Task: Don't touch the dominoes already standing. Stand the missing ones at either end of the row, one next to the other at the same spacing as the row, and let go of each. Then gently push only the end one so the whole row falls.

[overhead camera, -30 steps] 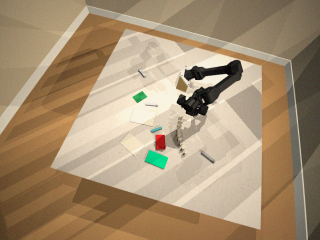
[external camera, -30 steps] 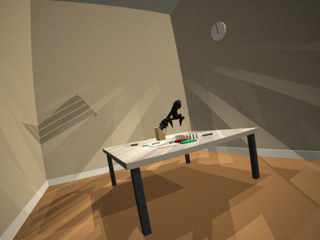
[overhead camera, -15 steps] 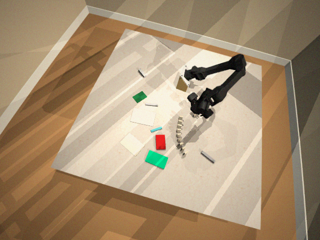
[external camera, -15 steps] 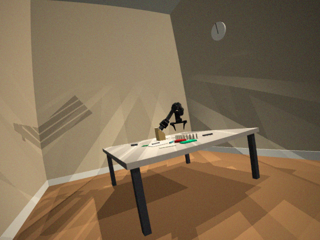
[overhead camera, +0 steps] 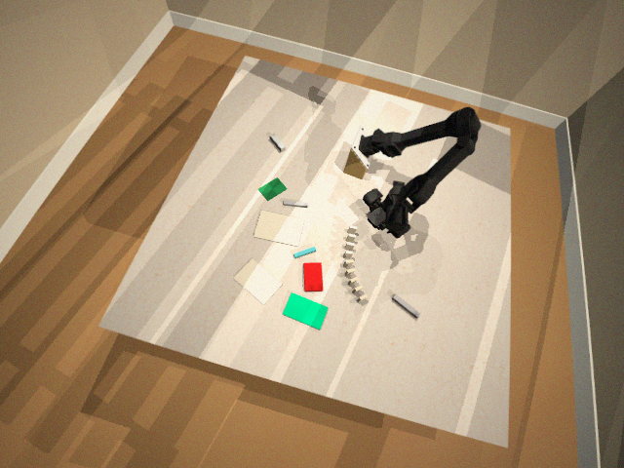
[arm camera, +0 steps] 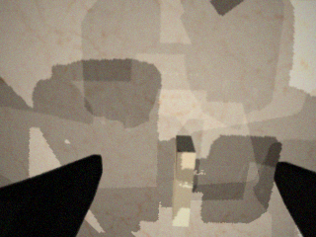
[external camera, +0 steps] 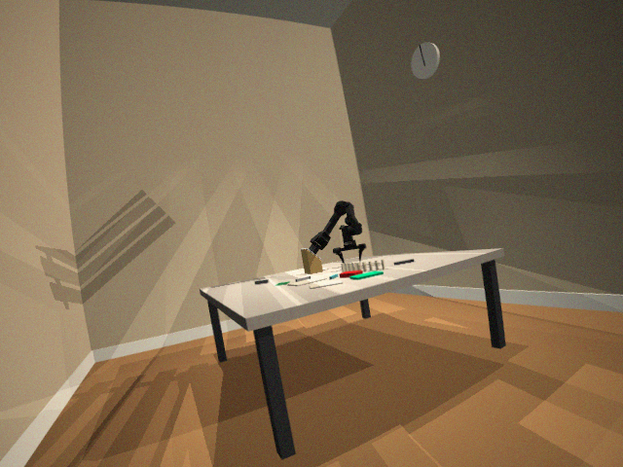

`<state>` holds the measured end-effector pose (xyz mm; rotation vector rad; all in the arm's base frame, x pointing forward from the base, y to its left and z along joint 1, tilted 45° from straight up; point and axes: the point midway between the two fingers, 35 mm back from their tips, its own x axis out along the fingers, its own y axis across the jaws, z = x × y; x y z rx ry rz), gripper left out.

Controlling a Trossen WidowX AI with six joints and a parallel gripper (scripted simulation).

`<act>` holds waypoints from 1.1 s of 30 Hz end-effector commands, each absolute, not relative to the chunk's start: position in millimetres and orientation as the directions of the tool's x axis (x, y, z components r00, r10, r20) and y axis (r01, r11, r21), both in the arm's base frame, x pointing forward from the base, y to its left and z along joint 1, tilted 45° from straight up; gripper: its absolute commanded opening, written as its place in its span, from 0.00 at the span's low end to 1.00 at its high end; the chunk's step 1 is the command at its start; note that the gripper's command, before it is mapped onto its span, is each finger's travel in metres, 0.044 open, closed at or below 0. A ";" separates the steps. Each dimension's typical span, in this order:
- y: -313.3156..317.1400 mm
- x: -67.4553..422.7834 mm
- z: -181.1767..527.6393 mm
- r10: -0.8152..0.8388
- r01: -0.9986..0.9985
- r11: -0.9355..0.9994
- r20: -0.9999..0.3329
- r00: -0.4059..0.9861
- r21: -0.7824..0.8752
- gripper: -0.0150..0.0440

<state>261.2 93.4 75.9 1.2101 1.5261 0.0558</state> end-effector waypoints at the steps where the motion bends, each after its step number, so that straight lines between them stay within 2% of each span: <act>1: 102.3 262.8 68.2 0.691 0.644 0.465 -0.704 0.164 0.607 1.00; 18: 112.9 265.2 57.8 0.691 0.644 0.465 -0.704 0.164 0.607 1.00; 33: 112.9 265.2 57.8 0.691 0.644 0.465 -0.704 0.164 0.607 0.33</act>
